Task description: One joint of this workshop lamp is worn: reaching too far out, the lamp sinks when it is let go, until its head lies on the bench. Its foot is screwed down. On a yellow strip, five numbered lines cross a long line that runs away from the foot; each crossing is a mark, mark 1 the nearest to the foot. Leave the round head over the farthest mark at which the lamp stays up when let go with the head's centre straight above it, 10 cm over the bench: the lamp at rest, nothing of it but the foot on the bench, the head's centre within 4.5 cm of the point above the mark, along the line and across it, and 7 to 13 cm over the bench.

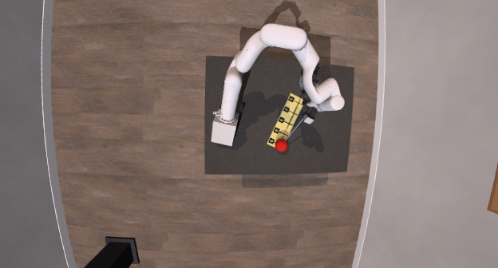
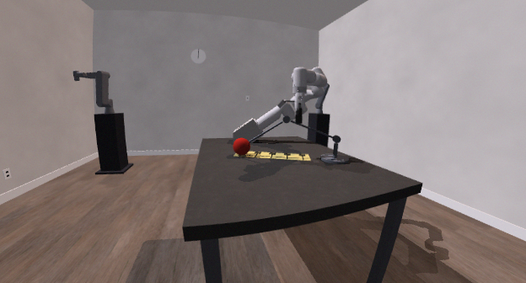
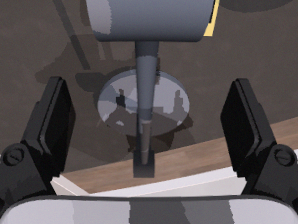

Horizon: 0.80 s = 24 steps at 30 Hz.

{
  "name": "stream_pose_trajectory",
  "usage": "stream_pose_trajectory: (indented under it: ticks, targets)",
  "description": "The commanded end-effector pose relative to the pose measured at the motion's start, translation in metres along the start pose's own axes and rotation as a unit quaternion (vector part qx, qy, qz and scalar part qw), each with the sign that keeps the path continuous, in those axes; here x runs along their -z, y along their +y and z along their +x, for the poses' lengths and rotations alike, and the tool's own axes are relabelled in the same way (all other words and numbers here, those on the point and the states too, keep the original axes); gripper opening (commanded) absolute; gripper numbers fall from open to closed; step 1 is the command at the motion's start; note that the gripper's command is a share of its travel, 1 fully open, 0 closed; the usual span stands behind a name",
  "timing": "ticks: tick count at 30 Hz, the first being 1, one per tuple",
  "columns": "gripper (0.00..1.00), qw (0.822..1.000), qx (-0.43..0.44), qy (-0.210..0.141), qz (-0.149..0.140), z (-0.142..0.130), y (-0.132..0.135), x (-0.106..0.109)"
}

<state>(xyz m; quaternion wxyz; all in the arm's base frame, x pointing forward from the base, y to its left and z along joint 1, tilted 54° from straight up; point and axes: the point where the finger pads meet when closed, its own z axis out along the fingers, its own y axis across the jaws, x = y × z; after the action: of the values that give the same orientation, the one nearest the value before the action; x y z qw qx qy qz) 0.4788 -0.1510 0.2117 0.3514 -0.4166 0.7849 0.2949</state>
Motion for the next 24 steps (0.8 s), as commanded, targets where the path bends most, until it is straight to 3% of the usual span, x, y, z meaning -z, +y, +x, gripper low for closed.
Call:
stream_pose_trajectory:
  ticks: [1, 22, 23, 24]
  targets:
    - [1.0, 1.0, 0.0, 0.0, 0.003, 0.0003, -0.0011, -0.0069]
    - [1.0, 1.0, 0.0, 0.0, 0.004, 0.0003, -0.0017, -0.0164]
    - [0.0, 1.0, 0.0, 0.0, 0.004, 0.0003, -0.0017, -0.0164]
    - [0.0, 1.0, 0.0, 0.0, 0.004, 0.0003, -0.0017, -0.0163]
